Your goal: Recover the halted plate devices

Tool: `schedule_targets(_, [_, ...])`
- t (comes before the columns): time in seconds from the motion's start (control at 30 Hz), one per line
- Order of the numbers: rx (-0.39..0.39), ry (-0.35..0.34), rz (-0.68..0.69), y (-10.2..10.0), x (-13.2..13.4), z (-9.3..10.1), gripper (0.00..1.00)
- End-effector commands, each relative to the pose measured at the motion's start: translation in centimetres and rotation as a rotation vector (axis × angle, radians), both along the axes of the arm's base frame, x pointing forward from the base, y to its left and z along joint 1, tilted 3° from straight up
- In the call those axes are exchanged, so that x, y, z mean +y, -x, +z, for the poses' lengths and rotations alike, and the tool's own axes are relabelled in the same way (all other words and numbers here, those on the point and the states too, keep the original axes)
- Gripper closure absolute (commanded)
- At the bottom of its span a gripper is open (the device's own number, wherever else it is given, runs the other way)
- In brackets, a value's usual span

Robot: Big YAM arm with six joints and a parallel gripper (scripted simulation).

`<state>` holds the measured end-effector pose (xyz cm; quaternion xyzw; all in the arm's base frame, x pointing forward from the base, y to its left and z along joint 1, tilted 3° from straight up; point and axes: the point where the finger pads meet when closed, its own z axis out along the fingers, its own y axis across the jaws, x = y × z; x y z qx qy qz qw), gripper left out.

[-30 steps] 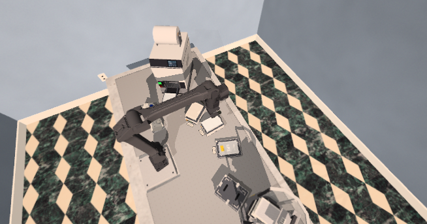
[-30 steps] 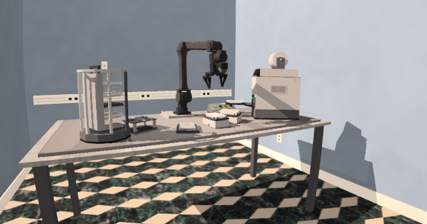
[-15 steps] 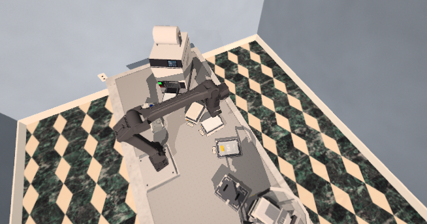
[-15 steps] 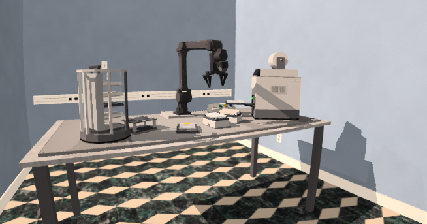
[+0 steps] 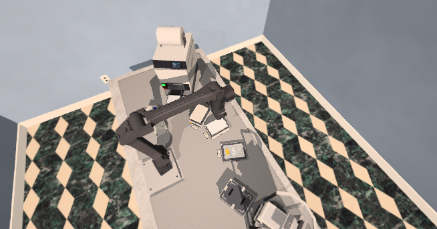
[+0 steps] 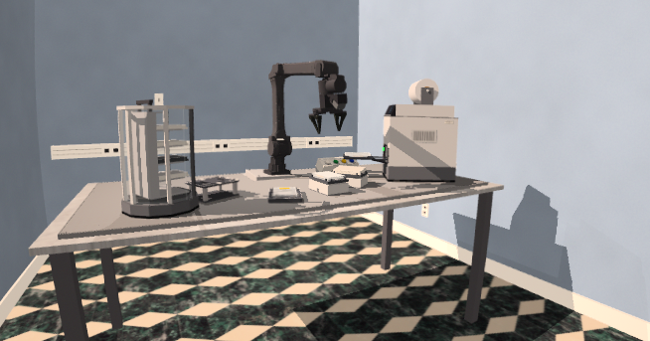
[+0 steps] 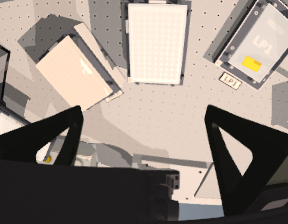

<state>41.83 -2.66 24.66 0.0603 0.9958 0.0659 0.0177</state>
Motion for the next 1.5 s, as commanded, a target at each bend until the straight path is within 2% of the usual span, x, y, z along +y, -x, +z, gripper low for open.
schedule_targets(0.0, [-0.064,0.006,-0.006,-1.5,-0.7,2.7,0.00])
schedule_targets(0.27, [-0.064,0.006,-0.006,-1.5,-0.7,2.7,0.00])
schedule_targets(0.33, [-0.069,0.027,0.085,-0.7,0.9,3.0,0.00])
schedule_targets(0.47, [-0.031,0.054,0.214,0.7,2.3,1.1,0.00])
schedule_targets(0.77, [-0.054,0.127,0.491,1.1,5.2,1.2,0.00])
schedule_targets(0.83, [-0.054,0.127,0.491,1.1,5.2,1.2,0.00])
schedule_targets(0.87, [-0.039,0.122,0.492,1.0,5.5,0.6,0.00])
schedule_targets(0.97, [-0.054,0.124,0.474,1.4,6.5,1.2,0.00])
schedule_targets(1.33, [-0.052,0.122,0.469,2.1,10.1,1.2,0.00])
schedule_targets(1.4, [-0.052,0.122,0.469,2.1,10.1,1.2,0.00])
schedule_targets(1.47, [-0.035,0.121,0.470,2.0,10.8,0.5,0.00])
